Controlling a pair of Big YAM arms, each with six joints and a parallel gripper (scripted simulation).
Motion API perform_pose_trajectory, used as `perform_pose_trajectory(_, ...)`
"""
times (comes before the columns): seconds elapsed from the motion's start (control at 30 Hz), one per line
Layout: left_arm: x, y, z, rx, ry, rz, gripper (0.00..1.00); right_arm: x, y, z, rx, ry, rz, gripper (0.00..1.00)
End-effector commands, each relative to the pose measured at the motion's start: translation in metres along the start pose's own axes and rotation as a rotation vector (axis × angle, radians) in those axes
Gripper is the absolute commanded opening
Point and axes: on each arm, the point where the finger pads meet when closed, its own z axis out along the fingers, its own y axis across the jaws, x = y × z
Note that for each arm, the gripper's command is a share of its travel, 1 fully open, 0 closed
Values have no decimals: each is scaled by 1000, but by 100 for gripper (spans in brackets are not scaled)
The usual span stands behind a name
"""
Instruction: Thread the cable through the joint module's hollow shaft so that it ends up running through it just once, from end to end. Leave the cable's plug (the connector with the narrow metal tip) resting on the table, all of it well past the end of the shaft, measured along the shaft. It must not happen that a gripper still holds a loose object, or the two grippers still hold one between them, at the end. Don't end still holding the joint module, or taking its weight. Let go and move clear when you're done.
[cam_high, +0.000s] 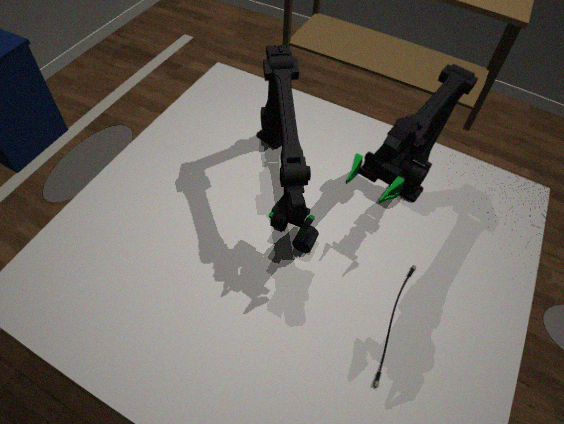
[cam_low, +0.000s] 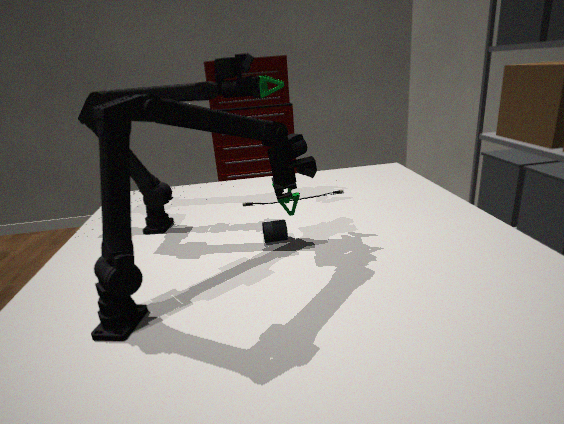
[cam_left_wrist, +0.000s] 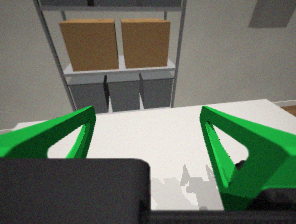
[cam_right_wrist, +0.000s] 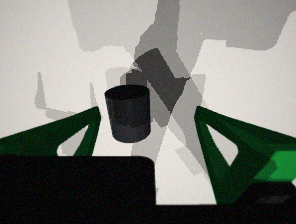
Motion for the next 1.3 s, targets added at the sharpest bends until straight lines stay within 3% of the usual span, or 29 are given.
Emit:
perform_pose_trajectory(0.0,-12,-3,-1,4,-35,14,100,-2,40,-13,3,15,12,96)
perform_pose_trajectory(0.17,-12,-3,-1,4,-35,14,100,23,56,1,50,79,-14,96)
perform_pose_trajectory(0.33,-12,-3,-1,4,-35,14,100,23,53,-3,55,83,-10,96)
perform_pose_trajectory(0.4,-12,-3,-1,4,-35,14,100,11,51,-32,8,30,-21,96)
perform_pose_trajectory(0.43,-12,-3,-1,4,-35,14,100,24,64,8,35,79,-55,96)
perform_pose_trajectory(0.5,-12,-3,-1,4,-35,14,100,35,67,16,44,94,-71,96)
perform_pose_trajectory(0.6,-12,-3,-1,4,-35,14,100,48,53,24,81,134,-69,96)
perform_pose_trajectory(0.7,-12,-3,-1,4,-35,14,100,43,37,7,68,113,-30,96)
perform_pose_trajectory(0.9,-12,-3,-1,4,-35,14,100,46,36,4,66,109,-24,96)
perform_pose_trajectory(1.1,-12,-3,-1,4,-35,14,100,52,30,45,101,151,-21,96)
perform_pose_trajectory(1.27,-12,-3,-1,4,-35,14,100,53,29,49,98,148,-20,96)
